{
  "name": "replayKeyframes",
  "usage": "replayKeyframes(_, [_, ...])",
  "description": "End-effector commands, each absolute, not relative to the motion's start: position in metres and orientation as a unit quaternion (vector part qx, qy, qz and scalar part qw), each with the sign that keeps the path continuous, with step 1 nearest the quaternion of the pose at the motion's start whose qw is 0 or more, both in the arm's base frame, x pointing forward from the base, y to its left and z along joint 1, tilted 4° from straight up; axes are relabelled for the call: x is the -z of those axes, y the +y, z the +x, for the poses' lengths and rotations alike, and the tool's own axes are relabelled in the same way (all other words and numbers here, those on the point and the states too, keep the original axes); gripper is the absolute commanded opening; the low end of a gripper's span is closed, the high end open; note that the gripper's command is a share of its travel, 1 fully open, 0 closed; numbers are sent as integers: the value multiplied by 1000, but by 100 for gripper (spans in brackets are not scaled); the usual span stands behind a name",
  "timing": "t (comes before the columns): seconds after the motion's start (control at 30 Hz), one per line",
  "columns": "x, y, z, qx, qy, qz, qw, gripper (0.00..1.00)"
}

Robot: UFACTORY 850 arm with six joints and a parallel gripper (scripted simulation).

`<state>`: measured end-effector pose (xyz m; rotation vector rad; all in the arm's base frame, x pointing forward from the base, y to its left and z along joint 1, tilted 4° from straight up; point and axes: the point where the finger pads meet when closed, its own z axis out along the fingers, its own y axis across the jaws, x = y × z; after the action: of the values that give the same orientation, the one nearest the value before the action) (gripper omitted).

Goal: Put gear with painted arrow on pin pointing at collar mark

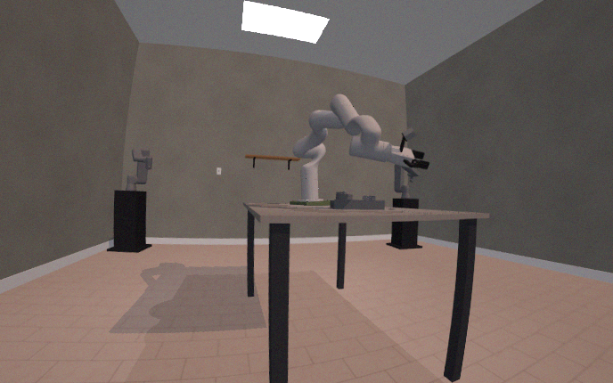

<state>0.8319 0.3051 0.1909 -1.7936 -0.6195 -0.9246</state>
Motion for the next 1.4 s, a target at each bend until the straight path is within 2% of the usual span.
replayKeyframes(0.0, [-193, 305, 832, 382, -256, -739, 493, 100])
replayKeyframes(0.7, [-192, 303, 829, 380, -271, -737, 490, 100])
replayKeyframes(1.1, [-177, 277, 790, 337, -470, -687, 440, 100])
replayKeyframes(1.37, [-165, 255, 755, 284, -633, -613, 378, 100])
